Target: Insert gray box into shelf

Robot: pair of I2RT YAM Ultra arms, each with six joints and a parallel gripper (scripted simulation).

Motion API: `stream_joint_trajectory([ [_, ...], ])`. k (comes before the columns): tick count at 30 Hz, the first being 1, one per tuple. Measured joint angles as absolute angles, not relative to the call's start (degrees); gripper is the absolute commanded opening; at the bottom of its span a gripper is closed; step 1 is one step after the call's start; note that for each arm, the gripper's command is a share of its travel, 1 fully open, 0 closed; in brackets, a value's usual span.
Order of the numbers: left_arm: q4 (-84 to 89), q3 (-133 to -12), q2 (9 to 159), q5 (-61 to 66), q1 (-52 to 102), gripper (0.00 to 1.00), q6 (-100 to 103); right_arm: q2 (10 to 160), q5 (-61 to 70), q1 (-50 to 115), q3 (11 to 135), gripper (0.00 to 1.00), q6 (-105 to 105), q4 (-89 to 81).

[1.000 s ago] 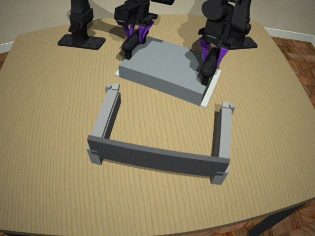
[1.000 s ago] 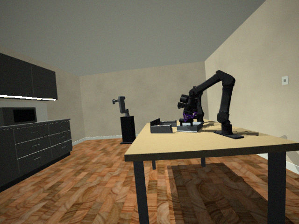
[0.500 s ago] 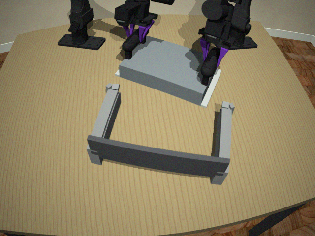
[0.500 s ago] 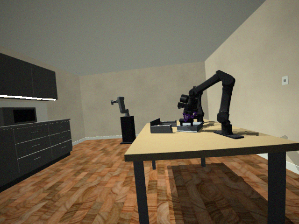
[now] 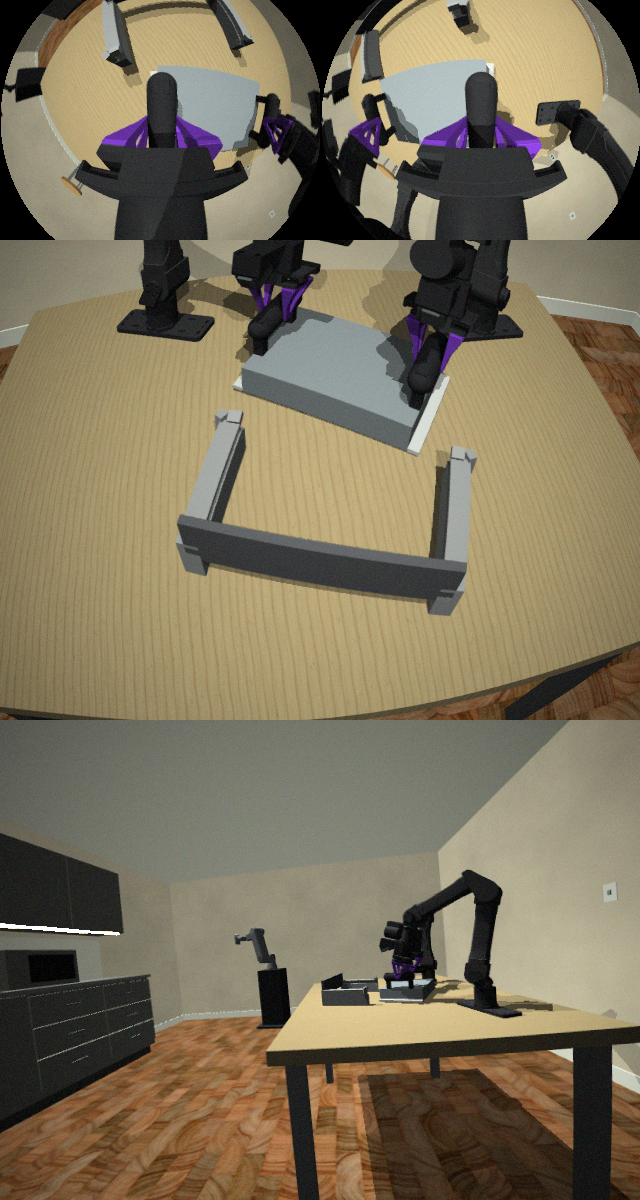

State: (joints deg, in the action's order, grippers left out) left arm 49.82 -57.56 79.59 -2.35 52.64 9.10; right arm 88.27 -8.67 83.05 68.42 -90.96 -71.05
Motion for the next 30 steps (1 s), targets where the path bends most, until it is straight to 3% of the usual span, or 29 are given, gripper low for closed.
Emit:
stream_joint_trajectory([
  [30,51.81,-59.44,79.59,-2.13,52.56,0.16,9.10,88.27,-8.62,82.96,70.48,0.16,-90.91,-73.36],
])
